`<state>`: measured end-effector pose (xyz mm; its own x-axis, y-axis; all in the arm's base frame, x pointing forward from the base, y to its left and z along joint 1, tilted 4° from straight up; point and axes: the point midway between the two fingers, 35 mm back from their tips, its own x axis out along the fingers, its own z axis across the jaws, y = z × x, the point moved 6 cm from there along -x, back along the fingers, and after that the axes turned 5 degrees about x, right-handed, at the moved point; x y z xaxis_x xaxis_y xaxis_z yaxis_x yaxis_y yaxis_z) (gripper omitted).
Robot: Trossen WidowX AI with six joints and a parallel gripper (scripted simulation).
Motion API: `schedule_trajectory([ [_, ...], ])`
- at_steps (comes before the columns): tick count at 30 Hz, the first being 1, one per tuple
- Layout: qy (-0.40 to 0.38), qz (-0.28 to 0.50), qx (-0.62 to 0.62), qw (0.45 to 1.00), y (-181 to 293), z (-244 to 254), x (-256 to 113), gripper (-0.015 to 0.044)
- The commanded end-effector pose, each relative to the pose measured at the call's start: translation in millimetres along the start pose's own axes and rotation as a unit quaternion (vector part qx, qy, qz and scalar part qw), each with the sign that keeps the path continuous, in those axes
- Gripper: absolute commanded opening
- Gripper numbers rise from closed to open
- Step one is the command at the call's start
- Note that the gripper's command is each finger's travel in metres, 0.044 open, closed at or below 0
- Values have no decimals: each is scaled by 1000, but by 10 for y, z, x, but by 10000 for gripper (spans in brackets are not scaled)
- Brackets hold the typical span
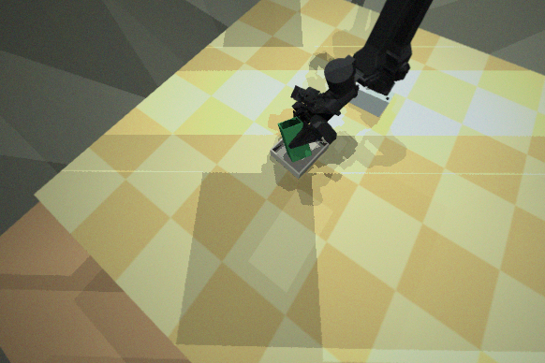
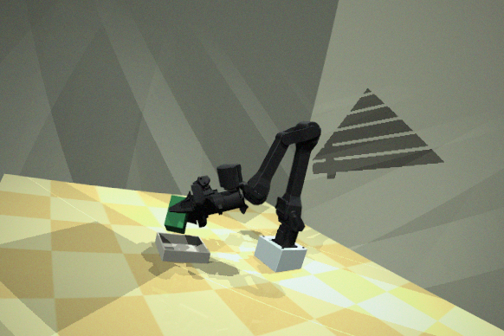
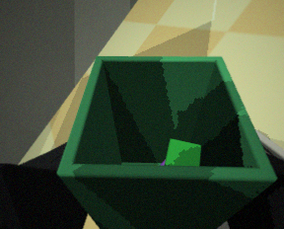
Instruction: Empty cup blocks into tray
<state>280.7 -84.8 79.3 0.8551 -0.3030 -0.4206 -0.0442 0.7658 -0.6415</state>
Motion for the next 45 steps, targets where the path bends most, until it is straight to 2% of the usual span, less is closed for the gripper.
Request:
schedule_trajectory([
  [1,-3,0,51,999,-2,9,5,0],
  [23,-3,1,287,958,1,14,21,0],
  [45,-2,1,507,862,3,19,36,0],
])
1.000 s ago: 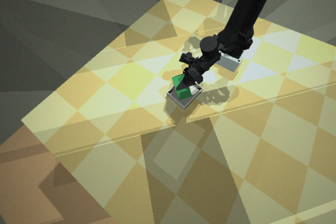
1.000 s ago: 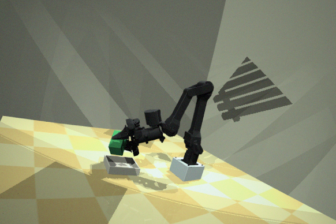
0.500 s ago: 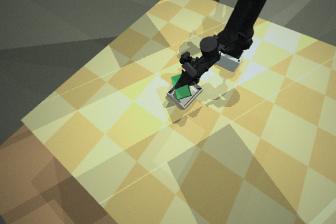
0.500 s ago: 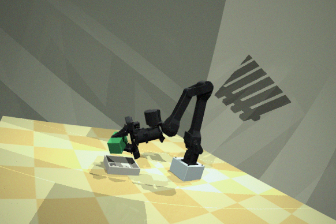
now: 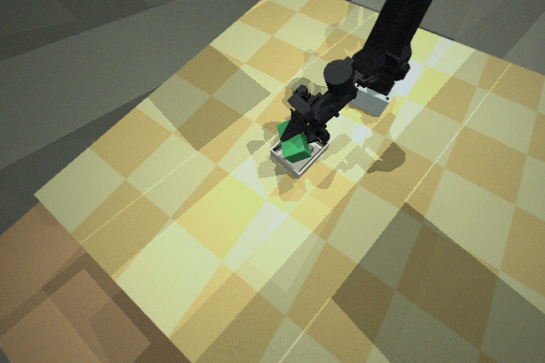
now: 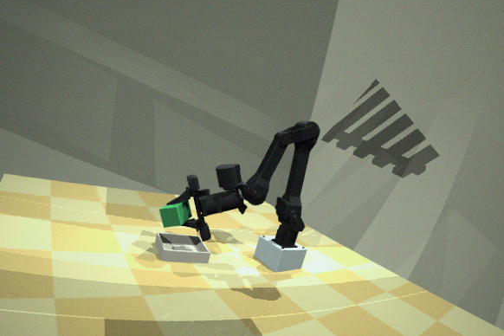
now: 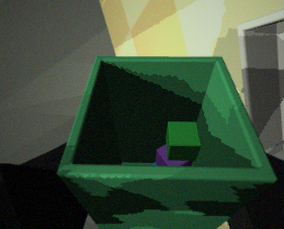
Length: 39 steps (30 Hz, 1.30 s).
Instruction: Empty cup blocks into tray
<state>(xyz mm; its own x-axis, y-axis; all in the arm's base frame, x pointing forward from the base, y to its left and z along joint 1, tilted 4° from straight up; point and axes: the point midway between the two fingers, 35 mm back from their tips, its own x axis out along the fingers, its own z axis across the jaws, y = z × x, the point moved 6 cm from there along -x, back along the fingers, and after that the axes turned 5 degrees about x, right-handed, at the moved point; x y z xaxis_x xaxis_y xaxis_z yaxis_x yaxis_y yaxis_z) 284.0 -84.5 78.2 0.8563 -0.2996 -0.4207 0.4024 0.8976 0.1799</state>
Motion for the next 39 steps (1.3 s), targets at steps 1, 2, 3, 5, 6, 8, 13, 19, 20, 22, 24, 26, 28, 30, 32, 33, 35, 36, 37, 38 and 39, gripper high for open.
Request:
schedule_trajectory([
  [1,-2,1,51,999,4,8,5,0],
  [2,-2,1,62,998,4,8,6,0],
  [3,-2,1,73,997,4,8,7,0],
  [5,-2,1,94,996,5,8,8,0],
  [6,-2,1,105,994,5,8,9,0],
  [8,-2,1,127,992,5,8,10,0],
  [13,-2,1,181,984,7,8,14,0],
  [19,-2,1,245,970,8,9,18,0],
  [20,-2,1,255,967,8,9,19,0],
  [22,-2,1,277,961,9,9,20,0],
  [24,-2,1,297,955,9,9,22,0],
  [26,-2,1,318,948,10,9,23,0],
  [28,-2,1,339,941,11,9,25,0],
  [30,-2,1,359,933,11,10,26,0],
  [32,-2,1,380,925,12,10,28,0],
  [33,-2,1,390,921,12,10,28,0],
  [35,-2,1,410,912,12,10,30,0],
  [36,-2,1,420,908,13,10,31,0],
  [37,-2,1,430,903,13,10,31,0],
  [38,-2,1,439,898,13,10,32,0],
  [39,-2,1,449,893,14,10,33,0],
])
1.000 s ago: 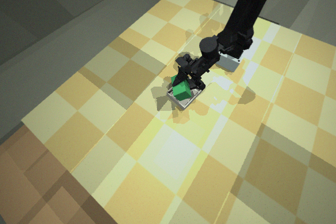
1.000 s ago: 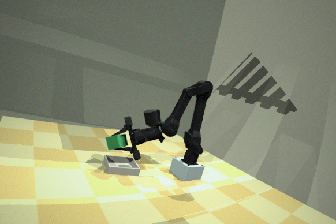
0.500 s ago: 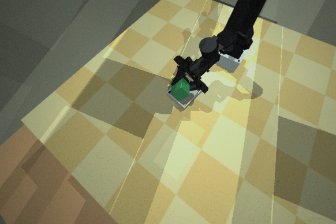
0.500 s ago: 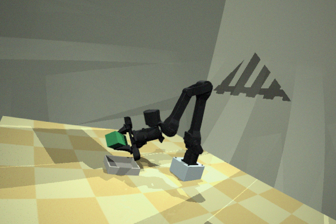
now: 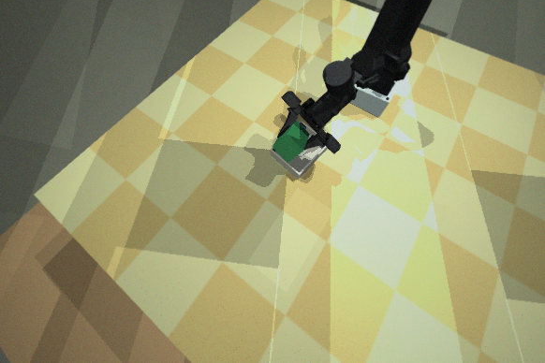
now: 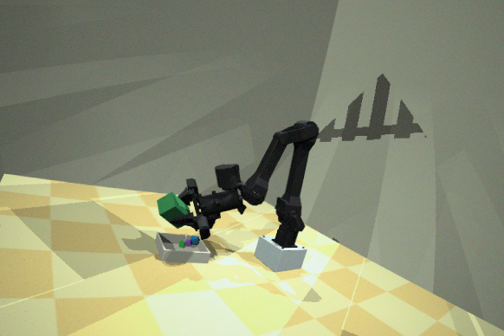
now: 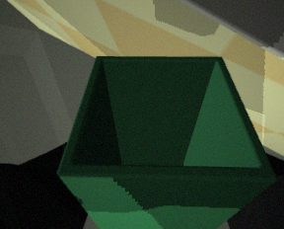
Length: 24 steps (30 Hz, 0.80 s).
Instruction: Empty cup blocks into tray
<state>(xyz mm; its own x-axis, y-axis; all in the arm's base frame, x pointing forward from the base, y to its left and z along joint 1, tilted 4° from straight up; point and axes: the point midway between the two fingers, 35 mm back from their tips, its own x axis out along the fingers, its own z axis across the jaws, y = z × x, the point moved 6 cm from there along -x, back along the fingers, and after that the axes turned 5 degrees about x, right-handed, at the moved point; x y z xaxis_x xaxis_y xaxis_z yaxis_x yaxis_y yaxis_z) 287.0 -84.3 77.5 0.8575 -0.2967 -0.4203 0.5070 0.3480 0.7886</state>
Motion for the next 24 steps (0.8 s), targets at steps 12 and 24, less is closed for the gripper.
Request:
schedule_trajectory([
  [12,-2,1,170,985,10,2,13,0],
  [24,-2,3,218,976,10,-1,18,0],
])
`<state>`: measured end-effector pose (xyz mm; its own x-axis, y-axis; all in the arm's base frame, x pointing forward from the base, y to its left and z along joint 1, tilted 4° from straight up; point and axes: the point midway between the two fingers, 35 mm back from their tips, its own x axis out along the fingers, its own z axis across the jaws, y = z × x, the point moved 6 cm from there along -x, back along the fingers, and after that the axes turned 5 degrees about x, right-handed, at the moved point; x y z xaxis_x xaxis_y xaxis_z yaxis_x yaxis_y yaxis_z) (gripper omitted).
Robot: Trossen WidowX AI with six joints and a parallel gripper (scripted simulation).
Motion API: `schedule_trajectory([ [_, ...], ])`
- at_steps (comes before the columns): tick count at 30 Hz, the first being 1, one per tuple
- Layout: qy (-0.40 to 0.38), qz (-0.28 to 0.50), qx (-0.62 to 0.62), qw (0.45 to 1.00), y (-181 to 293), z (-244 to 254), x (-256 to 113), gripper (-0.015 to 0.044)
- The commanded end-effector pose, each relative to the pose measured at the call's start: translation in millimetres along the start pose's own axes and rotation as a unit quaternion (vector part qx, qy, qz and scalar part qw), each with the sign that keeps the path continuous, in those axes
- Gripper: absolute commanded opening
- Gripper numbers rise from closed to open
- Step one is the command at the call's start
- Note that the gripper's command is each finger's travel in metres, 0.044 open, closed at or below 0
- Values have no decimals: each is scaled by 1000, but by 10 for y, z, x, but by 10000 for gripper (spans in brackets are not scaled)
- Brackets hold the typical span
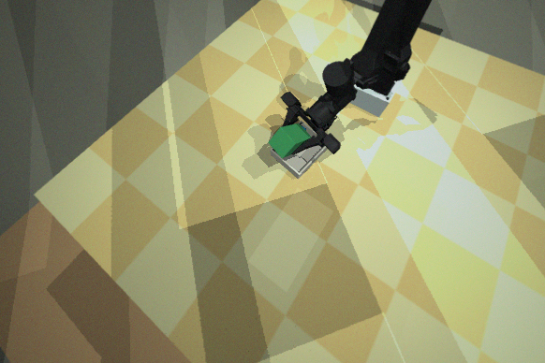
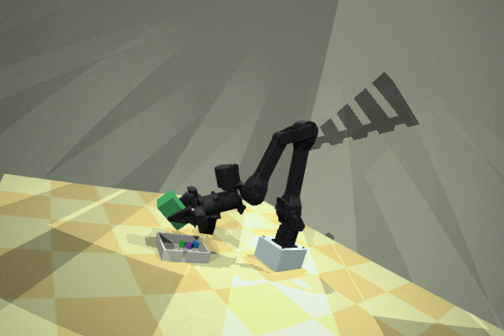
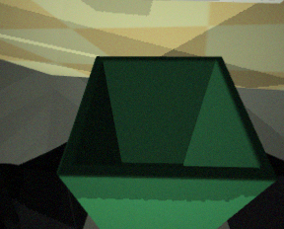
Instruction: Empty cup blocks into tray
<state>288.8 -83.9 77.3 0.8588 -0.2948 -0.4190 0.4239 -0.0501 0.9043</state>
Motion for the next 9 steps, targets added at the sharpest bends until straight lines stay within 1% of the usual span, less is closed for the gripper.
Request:
schedule_trajectory([
  [1,-3,6,7,1000,-2,3,4,0],
  [9,-3,32,7,999,-40,1,9,0],
])
